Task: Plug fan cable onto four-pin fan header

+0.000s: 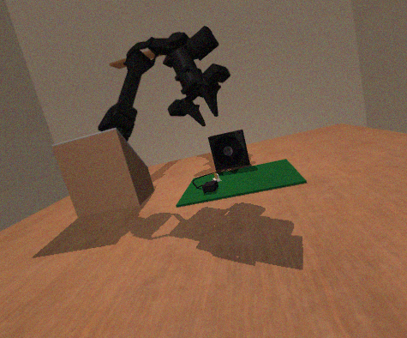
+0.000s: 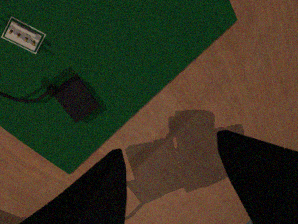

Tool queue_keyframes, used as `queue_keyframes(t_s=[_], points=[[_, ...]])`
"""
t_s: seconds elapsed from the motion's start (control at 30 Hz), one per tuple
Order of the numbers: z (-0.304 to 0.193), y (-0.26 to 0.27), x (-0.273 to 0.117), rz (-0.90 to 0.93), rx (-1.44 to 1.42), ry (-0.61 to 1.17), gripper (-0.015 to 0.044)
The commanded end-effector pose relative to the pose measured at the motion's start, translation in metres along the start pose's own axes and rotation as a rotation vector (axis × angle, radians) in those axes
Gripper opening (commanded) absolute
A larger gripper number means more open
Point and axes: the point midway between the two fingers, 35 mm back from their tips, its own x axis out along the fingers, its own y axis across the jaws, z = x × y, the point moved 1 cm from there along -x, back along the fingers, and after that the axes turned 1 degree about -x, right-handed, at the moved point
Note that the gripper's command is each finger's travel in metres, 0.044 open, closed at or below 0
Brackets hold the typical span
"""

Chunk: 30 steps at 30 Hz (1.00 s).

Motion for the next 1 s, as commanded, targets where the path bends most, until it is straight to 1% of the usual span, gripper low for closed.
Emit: queue_keyframes(t_s=[0.0, 0.1, 0.33, 0.53, 0.97], points=[[0.004, 0.033, 0.058, 0.167, -0.252, 0.111, 0.0210], [0.003, 0.051, 0.084, 0.251, -0.391, 0.163, 0.0210], [0.003, 0.053, 0.086, 0.256, -0.400, 0.166, 0.0210], [0.008, 0.064, 0.114, 0.257, -0.400, 0.165, 0.0210], [0.011, 0.068, 0.126, 0.257, -0.400, 0.165, 0.0210]])
